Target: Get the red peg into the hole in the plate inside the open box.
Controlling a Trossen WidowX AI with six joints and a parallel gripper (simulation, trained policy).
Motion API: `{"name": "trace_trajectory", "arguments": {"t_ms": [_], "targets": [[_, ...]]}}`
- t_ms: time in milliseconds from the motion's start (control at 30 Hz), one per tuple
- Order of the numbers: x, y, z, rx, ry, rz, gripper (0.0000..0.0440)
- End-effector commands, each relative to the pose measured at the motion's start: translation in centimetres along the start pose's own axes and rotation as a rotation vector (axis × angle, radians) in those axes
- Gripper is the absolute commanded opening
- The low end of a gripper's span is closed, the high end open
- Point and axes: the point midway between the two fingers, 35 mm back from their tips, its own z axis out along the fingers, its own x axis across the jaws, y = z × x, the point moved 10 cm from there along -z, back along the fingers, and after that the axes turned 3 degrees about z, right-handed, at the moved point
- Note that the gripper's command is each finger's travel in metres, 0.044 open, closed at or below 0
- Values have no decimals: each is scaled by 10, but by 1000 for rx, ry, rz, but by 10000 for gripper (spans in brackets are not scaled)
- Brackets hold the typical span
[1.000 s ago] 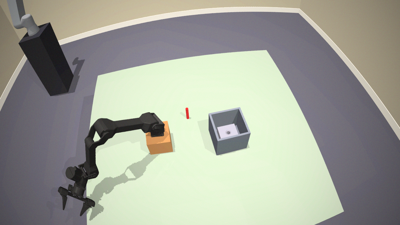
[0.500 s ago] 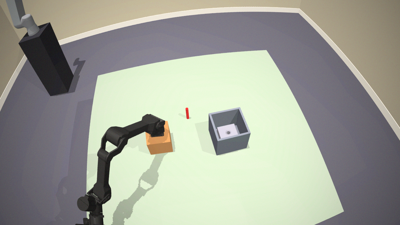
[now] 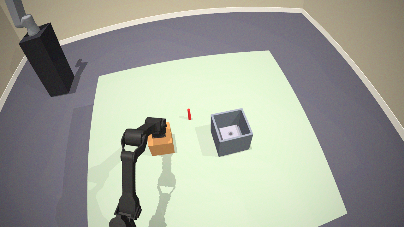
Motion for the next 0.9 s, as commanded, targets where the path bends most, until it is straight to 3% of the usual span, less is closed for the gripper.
{"name": "trace_trajectory", "arguments": {"t_ms": [0, 400, 867], "targets": [[-15, -51, 18, 65, -49, 6, 440], [-69, -192, 33, 253, -177, -13, 440], [-133, -332, -1, 459, -306, -24, 440]]}}
